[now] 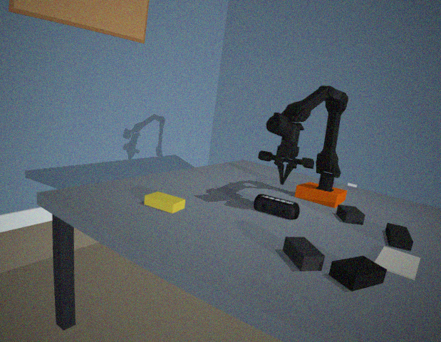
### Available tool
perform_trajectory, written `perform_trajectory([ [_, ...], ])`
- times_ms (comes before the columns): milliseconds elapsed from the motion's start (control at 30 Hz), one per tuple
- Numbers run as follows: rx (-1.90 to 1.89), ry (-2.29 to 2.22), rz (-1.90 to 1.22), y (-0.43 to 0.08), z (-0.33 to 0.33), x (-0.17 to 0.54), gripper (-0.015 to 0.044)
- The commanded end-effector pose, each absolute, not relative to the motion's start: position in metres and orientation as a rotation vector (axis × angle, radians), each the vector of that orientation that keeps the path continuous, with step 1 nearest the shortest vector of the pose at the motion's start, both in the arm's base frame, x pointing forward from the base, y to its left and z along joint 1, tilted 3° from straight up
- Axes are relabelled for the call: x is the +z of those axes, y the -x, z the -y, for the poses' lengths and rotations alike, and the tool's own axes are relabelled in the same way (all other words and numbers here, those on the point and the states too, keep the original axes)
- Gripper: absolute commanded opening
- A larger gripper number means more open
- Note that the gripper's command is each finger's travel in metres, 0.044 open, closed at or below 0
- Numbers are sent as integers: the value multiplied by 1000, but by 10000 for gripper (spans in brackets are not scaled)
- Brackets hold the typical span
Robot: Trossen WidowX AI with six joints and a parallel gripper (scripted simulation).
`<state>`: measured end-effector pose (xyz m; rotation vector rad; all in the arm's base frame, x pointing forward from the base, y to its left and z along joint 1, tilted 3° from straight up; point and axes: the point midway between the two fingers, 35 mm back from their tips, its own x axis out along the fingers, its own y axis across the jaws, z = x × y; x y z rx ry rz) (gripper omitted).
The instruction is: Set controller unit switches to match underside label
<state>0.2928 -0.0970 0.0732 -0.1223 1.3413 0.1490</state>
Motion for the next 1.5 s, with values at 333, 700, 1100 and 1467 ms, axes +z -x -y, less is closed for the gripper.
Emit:
perform_trajectory([
  [333, 80, 24, -1330, -289, 97, 74, 0],
  [700, 80, 24, -1330, -289, 97, 74, 0],
  [1100, 725, 787, -1361, -313, 127, 69, 315],
  [1467, 1248, 1246, -1234, -327, 147, 61, 440],
])
